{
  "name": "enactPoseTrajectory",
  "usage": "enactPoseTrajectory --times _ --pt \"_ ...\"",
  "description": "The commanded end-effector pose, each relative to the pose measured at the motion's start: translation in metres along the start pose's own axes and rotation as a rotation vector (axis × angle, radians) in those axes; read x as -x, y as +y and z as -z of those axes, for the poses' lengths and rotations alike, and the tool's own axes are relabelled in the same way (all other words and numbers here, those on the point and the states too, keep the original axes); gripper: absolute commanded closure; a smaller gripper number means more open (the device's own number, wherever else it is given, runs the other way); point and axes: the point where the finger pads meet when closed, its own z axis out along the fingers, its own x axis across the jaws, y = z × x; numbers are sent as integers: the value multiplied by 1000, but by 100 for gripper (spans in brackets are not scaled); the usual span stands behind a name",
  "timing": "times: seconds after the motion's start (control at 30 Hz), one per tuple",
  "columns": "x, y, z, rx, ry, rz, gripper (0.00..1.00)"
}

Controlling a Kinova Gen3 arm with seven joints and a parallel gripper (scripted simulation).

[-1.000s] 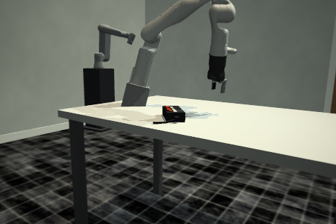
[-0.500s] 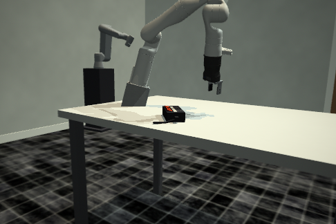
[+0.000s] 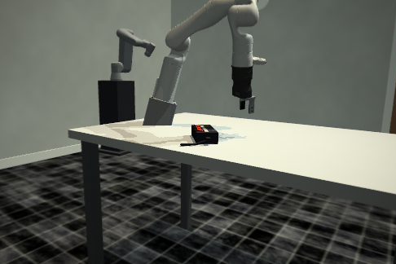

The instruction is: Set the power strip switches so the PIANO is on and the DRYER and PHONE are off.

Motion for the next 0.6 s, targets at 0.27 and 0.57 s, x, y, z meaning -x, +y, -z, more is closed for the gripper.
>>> enactPoseTrajectory --times 0.27,0.57 --pt "-4 22 1 4 27 -62 0" --pt "-6 42 3 10 51 -115 0"
